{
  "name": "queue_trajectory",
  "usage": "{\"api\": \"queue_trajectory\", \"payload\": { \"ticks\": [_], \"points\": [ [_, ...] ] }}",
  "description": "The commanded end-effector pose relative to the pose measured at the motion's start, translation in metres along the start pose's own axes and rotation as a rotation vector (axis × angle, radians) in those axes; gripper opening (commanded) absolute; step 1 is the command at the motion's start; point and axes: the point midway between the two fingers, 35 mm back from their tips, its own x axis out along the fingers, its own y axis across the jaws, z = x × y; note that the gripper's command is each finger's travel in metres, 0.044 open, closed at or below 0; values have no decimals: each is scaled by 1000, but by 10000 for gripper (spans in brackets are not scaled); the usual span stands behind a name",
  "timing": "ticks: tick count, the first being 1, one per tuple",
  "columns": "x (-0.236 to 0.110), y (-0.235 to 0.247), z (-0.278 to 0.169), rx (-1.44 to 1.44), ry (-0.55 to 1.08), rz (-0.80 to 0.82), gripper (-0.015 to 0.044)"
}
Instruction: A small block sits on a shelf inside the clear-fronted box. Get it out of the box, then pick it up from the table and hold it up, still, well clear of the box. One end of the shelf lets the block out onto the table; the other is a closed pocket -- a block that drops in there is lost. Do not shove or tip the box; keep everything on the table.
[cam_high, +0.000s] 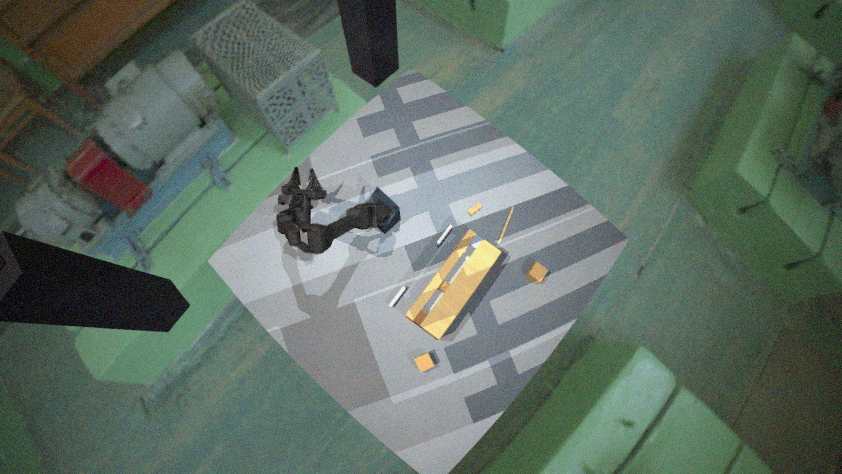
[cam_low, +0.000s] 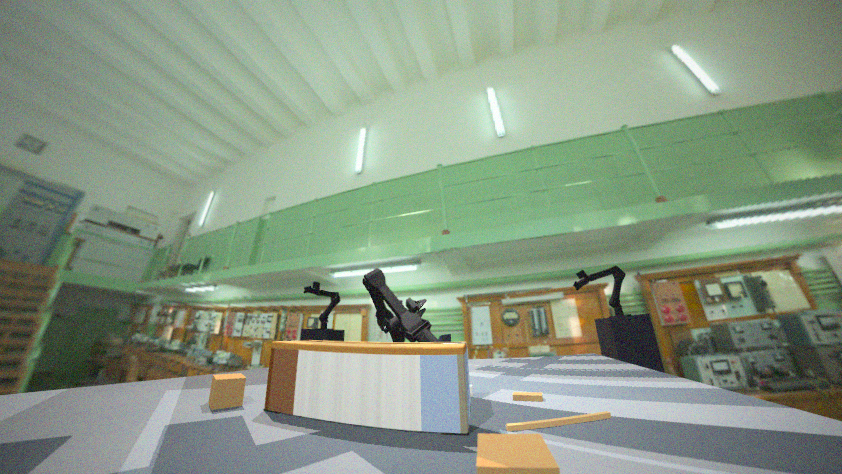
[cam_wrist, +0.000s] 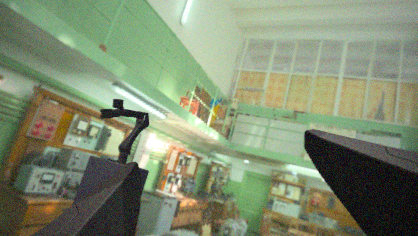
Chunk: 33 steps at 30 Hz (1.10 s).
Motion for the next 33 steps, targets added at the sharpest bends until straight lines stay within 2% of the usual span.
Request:
{"api": "queue_trajectory", "payload": {
  "ticks": [1, 6, 12, 23, 33],
  "points": [
    [0, 0, 0, 2, 0, 1, 400],
    [-11, 17, 10, 62, 7, 54, 400],
    [-42, 37, 7, -33, 67, 182, 400],
    [-140, 69, -2, -311, 169, 569, 400],
    [-246, 63, -7, -601, 170, 996, 400]
  ]
}}
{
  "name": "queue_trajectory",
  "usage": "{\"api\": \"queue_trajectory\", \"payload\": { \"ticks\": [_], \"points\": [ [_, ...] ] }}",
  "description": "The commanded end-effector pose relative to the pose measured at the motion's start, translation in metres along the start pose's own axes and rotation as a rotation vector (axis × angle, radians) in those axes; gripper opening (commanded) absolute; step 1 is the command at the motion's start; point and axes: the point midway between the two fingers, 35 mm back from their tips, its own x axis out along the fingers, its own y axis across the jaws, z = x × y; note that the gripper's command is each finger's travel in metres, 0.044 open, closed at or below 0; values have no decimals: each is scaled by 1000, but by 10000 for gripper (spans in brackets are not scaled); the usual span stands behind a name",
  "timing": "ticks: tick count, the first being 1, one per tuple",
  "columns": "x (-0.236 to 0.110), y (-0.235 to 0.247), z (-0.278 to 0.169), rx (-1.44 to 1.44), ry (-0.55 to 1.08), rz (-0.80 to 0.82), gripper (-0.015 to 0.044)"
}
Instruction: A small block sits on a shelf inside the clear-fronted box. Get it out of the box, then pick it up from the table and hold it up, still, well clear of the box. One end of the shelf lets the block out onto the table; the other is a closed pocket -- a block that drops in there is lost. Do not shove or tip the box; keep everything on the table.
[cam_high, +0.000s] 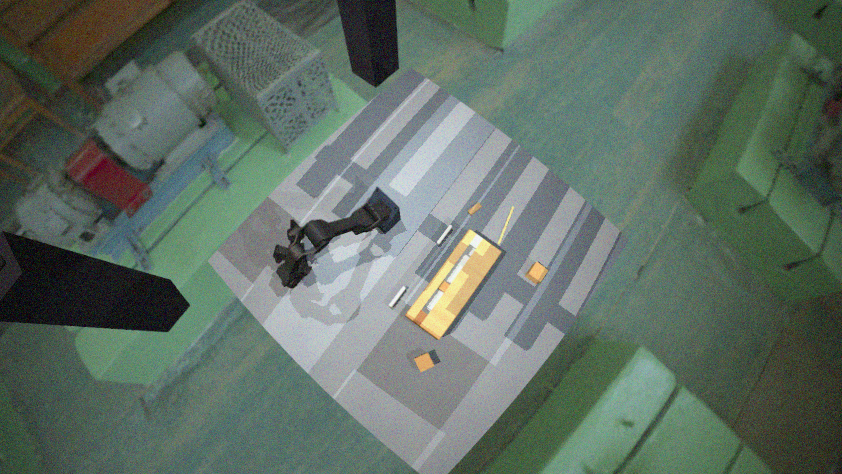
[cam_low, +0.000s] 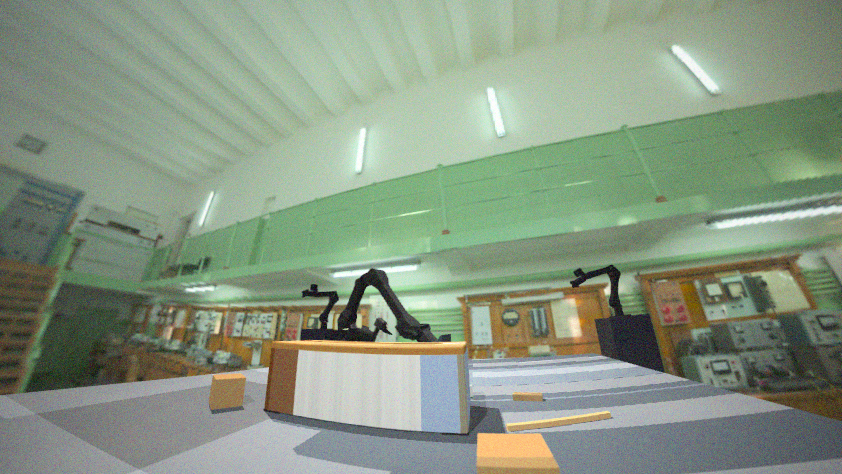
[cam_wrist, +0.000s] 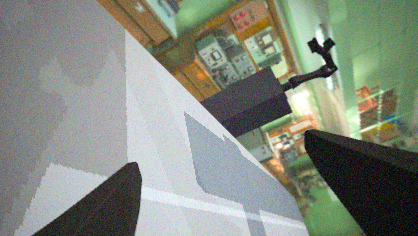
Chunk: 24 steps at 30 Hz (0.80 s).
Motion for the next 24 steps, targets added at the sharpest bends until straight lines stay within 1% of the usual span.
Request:
{"api": "queue_trajectory", "payload": {
  "ticks": [1, 8, 15, 19, 24],
  "points": [
    [-30, 25, -2, -118, -4, 152, 400],
    [-102, 66, -13, -371, -57, 460, 400],
    [-192, 89, -38, -649, -181, 775, 400],
    [-243, 90, -70, -865, -293, 909, 400],
    [-300, 71, -124, -1179, -490, 1029, 400]
  ]
}}
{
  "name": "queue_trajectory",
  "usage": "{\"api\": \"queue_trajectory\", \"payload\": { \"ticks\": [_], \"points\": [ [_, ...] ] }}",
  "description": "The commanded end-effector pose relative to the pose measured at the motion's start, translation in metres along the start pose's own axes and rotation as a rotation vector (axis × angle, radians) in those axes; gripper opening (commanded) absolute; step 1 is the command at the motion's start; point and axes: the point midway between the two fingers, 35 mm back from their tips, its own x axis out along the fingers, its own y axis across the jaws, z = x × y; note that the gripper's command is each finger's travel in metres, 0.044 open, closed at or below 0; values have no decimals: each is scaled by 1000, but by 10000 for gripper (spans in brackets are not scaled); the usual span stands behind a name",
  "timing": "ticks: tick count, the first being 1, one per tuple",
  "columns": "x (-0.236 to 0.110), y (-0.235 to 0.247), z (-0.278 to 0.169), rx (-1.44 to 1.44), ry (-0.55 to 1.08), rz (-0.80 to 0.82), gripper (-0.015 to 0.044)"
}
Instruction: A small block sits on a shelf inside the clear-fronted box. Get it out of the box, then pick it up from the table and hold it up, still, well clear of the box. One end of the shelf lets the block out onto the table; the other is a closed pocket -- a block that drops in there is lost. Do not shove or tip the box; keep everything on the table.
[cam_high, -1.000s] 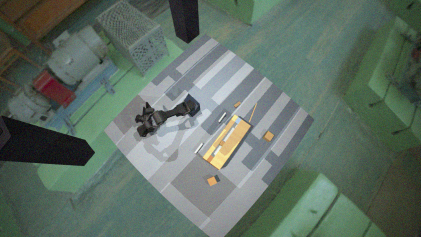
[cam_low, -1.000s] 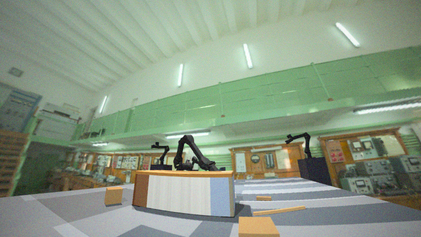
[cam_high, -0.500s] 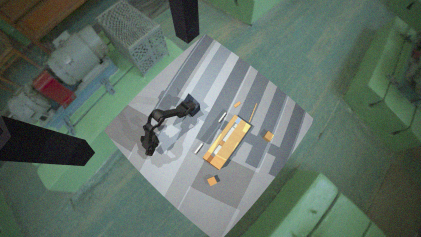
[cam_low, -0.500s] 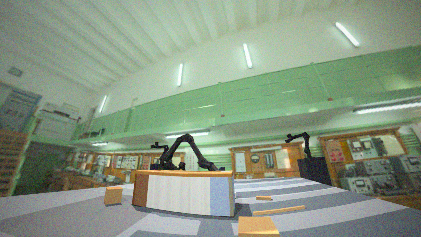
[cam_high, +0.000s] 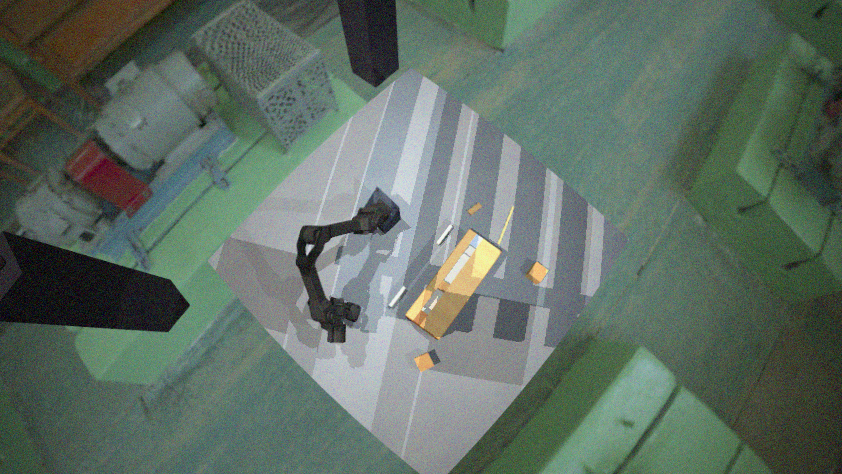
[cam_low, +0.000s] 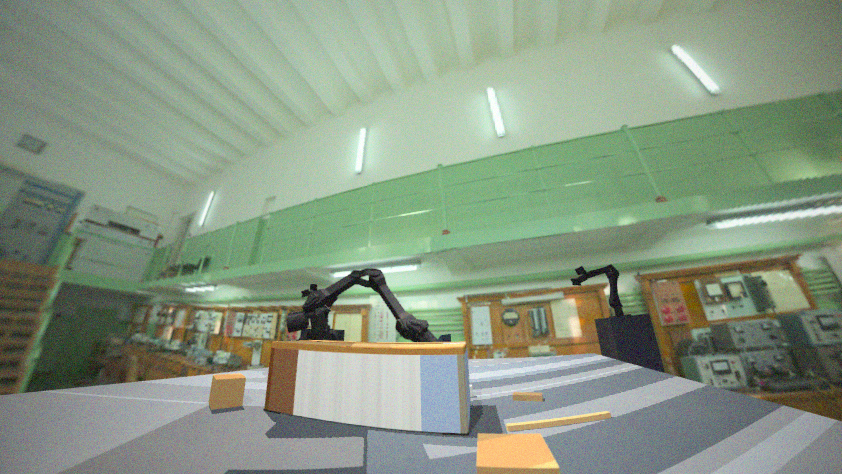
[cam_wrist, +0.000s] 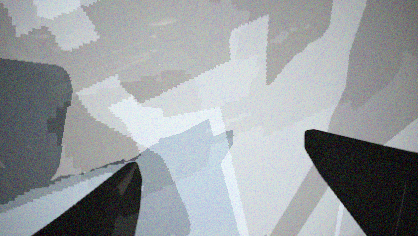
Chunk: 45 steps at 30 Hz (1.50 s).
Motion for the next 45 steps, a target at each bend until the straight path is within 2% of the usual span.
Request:
{"api": "queue_trajectory", "payload": {
  "ticks": [1, 10, 18, 24, 30, 32, 45],
  "points": [
    [-28, 51, -4, -258, -62, 85, 400],
    [-119, 152, -51, -889, -292, 222, 400],
    [-194, 196, -137, -1434, -532, 310, 400],
    [-203, 225, -190, -1951, -564, 61, 400],
    [-212, 246, -258, -2540, -567, -373, 400],
    [-214, 249, -272, -2651, -558, -486, 400],
    [-208, 254, -274, -2667, -553, -503, 400]
  ]
}}
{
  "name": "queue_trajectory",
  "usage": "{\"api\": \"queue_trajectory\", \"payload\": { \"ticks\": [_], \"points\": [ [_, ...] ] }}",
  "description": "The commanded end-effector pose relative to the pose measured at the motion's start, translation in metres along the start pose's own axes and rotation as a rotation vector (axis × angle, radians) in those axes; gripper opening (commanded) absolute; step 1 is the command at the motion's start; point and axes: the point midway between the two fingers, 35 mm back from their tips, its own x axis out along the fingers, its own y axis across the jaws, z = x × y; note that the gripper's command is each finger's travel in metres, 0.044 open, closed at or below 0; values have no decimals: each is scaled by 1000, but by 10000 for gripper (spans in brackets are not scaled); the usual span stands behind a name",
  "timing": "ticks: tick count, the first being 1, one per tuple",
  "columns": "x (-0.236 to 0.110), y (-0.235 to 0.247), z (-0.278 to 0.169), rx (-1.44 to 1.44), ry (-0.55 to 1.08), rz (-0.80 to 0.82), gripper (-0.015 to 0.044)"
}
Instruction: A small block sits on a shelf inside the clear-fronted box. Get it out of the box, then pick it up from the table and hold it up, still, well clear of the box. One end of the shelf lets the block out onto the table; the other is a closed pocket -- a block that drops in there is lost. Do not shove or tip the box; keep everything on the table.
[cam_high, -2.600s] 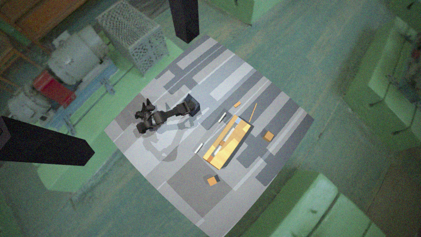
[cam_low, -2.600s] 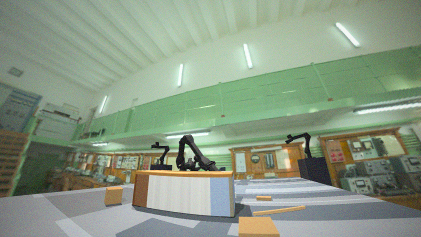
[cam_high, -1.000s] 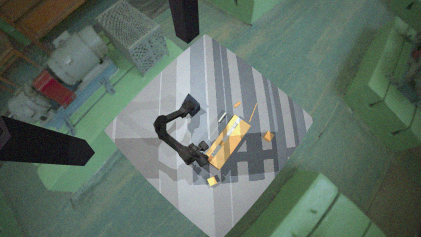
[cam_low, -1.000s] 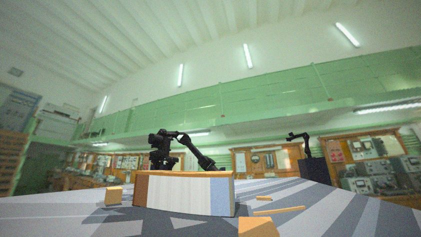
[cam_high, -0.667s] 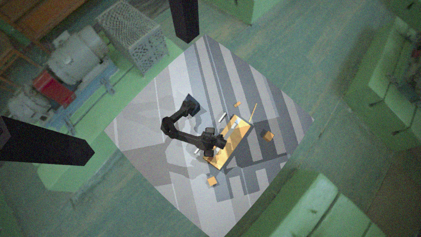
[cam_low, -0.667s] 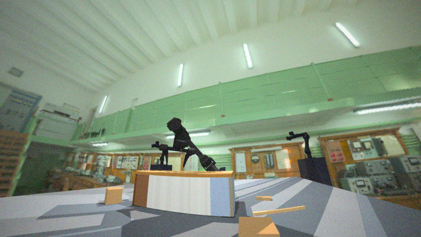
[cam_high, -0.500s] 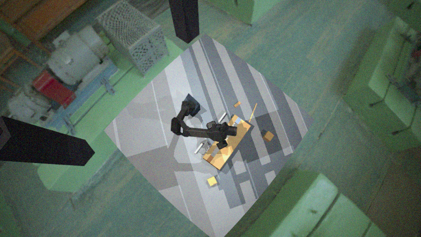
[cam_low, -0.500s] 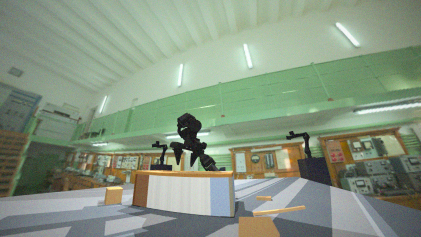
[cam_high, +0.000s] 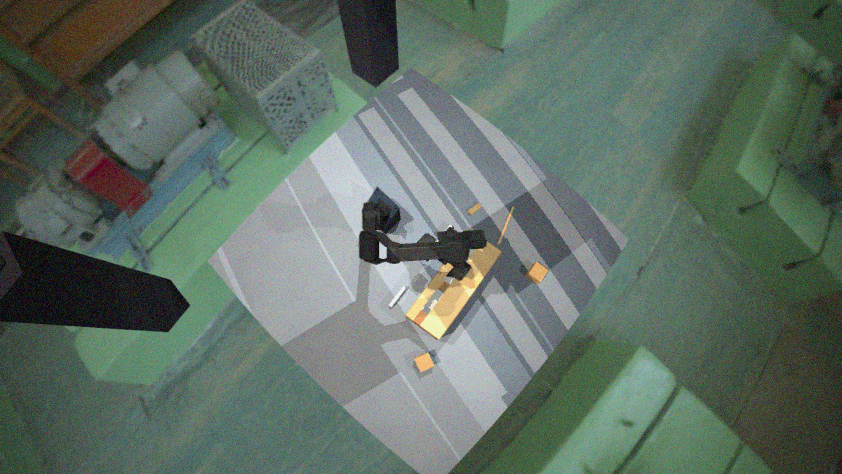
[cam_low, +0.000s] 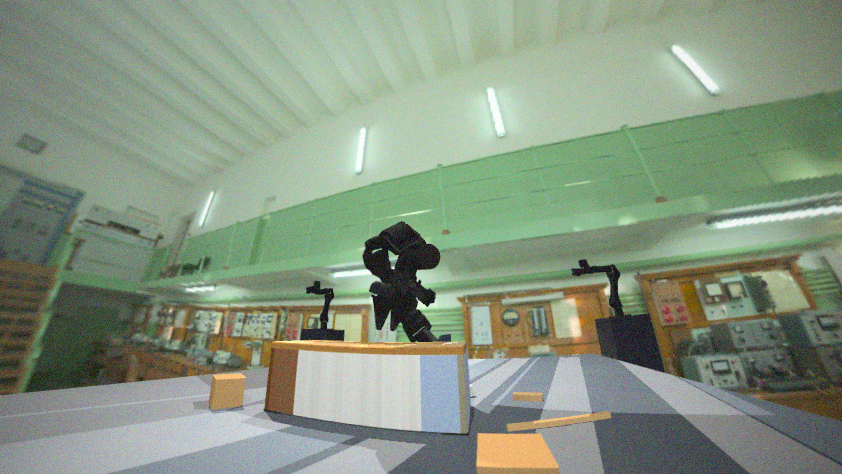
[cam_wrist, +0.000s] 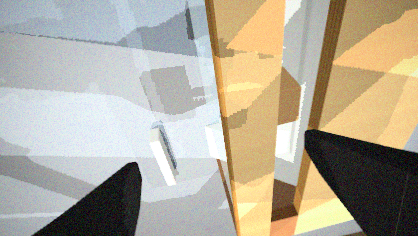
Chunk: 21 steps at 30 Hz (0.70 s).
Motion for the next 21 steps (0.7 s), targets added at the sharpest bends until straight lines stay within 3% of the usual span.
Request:
{"api": "queue_trajectory", "payload": {
  "ticks": [1, 21],
  "points": [
    [6, -1, 3, -13, 7, 3, 400],
    [35, -3, 18, -25, 15, 10, 400]
  ]
}}
